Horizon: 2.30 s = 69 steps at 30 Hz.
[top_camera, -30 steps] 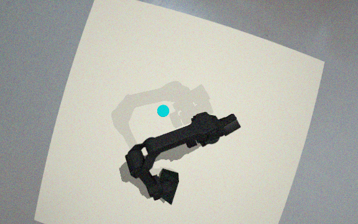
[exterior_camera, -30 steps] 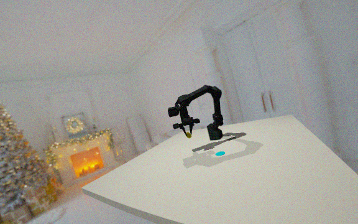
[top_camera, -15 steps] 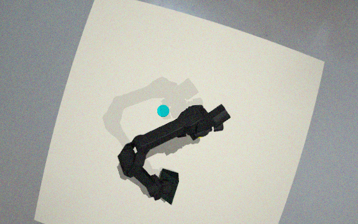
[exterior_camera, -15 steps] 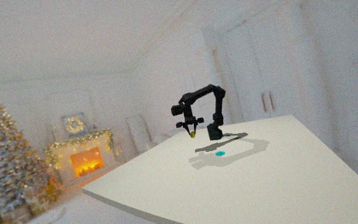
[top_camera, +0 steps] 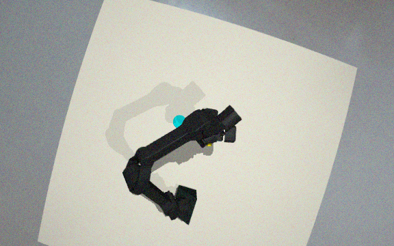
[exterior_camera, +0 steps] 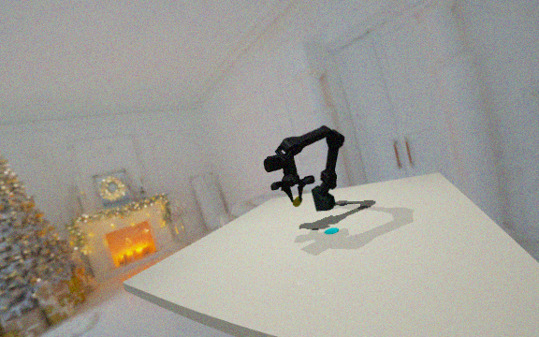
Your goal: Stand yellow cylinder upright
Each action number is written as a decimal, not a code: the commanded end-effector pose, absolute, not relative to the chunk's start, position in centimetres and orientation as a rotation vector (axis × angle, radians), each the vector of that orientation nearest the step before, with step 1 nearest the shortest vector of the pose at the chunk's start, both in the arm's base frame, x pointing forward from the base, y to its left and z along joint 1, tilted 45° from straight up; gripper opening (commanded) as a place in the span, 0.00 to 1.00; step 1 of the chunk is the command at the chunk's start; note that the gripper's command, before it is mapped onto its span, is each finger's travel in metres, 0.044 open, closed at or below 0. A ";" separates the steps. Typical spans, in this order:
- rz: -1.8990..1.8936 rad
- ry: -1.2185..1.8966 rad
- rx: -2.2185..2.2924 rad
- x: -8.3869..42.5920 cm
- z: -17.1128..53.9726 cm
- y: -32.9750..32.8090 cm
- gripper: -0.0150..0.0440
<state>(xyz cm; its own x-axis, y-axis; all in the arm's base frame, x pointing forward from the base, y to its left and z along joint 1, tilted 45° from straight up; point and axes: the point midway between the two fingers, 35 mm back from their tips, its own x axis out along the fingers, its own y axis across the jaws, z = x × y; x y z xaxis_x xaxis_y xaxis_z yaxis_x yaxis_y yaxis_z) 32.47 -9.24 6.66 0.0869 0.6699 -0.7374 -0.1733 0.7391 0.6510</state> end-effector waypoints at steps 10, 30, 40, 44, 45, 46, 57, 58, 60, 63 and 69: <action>0.540 1.413 0.617 33.3 9.6 -6.7 0.43; 0.355 1.503 0.860 33.7 13.7 -2.7 0.43; 0.266 1.542 0.975 33.6 15.7 -0.8 0.43; 0.261 1.544 0.981 33.5 15.8 -0.7 0.43; 0.261 1.544 0.980 33.5 15.8 -0.7 0.43; 0.259 1.544 0.977 33.5 15.7 -0.7 0.43; 0.215 1.538 0.913 33.3 14.9 -0.4 0.43; 0.211 1.537 0.908 33.3 14.9 -0.3 0.43; 0.202 1.535 0.896 33.3 14.7 -0.3 0.43; 0.190 1.531 0.880 33.2 14.5 -0.2 0.43; 0.165 1.522 0.847 33.2 14.1 -0.1 0.43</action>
<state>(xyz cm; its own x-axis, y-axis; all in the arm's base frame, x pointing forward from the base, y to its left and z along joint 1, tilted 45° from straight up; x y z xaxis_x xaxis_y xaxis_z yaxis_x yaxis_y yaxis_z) 33.31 -0.22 14.44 0.0979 0.6072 -0.7885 0.4031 0.7002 0.5892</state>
